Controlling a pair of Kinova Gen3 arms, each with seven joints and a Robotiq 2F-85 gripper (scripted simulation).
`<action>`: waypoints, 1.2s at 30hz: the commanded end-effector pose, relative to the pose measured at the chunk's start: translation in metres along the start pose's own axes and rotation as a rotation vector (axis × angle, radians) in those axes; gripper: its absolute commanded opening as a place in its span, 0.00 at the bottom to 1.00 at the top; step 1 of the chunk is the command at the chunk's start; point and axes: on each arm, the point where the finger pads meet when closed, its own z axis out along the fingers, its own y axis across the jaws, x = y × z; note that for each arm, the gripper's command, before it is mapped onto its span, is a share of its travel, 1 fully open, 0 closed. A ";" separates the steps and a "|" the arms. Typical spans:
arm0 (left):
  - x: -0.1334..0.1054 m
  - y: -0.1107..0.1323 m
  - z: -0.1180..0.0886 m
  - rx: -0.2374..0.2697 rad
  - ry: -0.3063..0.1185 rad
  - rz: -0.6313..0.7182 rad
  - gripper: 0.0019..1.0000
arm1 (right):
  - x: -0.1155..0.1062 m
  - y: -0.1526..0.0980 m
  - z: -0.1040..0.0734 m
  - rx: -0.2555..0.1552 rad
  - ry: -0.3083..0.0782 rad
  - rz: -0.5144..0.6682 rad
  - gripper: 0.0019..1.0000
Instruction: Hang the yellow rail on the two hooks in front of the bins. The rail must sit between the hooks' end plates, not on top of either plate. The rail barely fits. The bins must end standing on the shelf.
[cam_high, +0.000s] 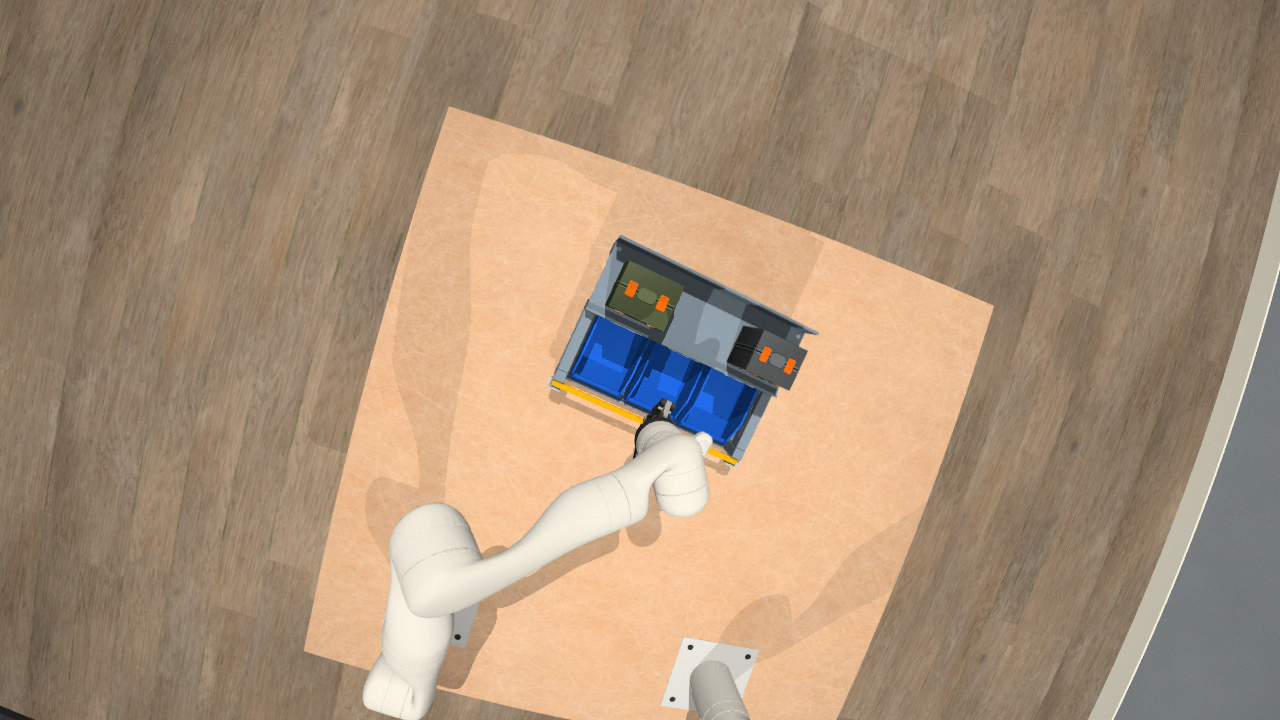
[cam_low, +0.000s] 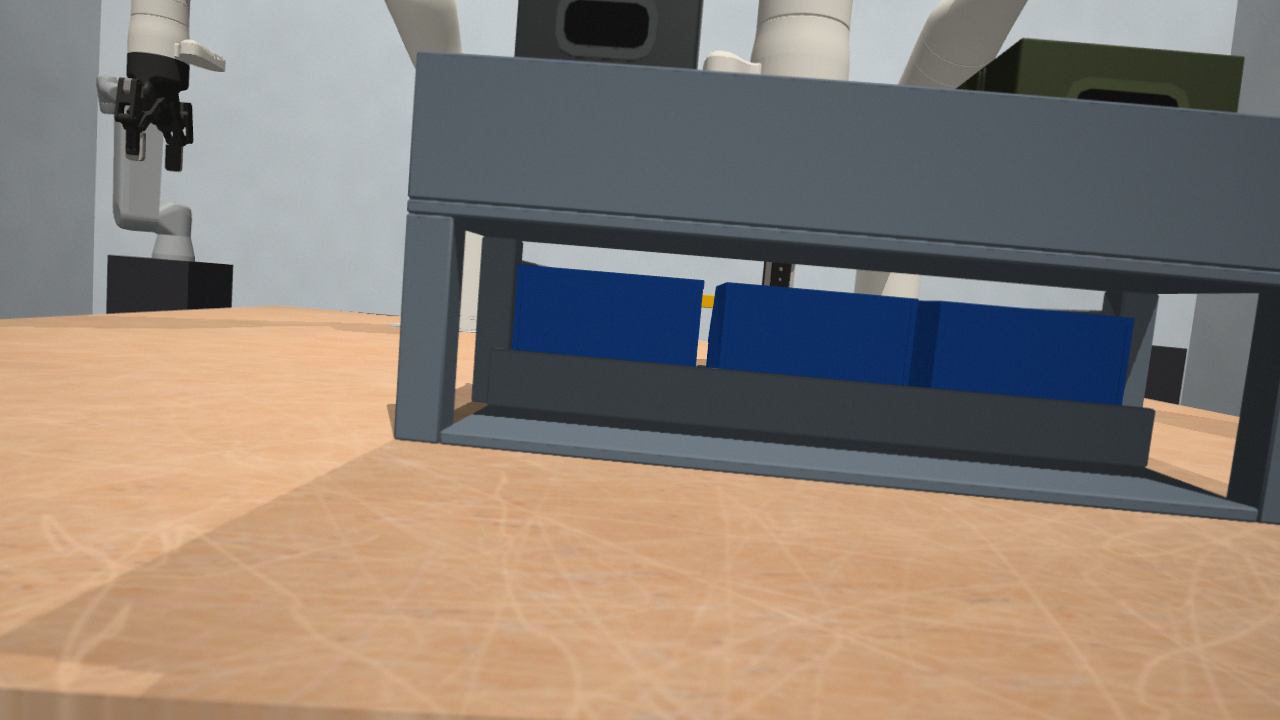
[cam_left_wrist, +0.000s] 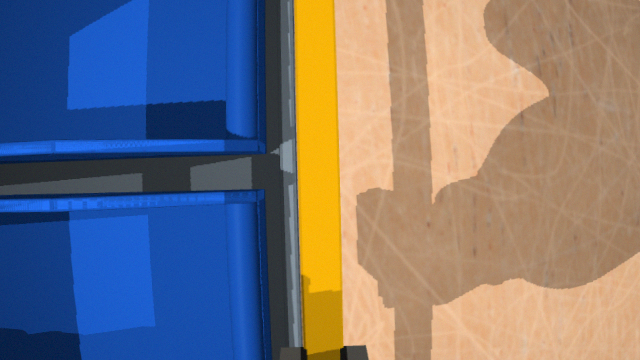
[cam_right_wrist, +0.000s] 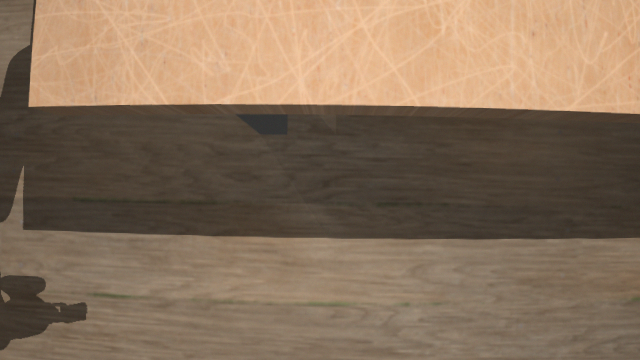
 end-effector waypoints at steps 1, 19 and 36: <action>0.000 -0.001 -0.001 0.002 0.001 0.000 0.10 | 0.000 0.000 -0.001 0.000 -0.002 0.000 1.00; 0.000 -0.001 0.001 0.002 0.001 0.000 0.10 | 0.000 0.000 -0.001 0.000 -0.002 0.000 1.00; 0.000 -0.001 0.003 0.002 0.001 0.000 0.10 | 0.000 0.000 -0.001 0.000 -0.002 0.000 1.00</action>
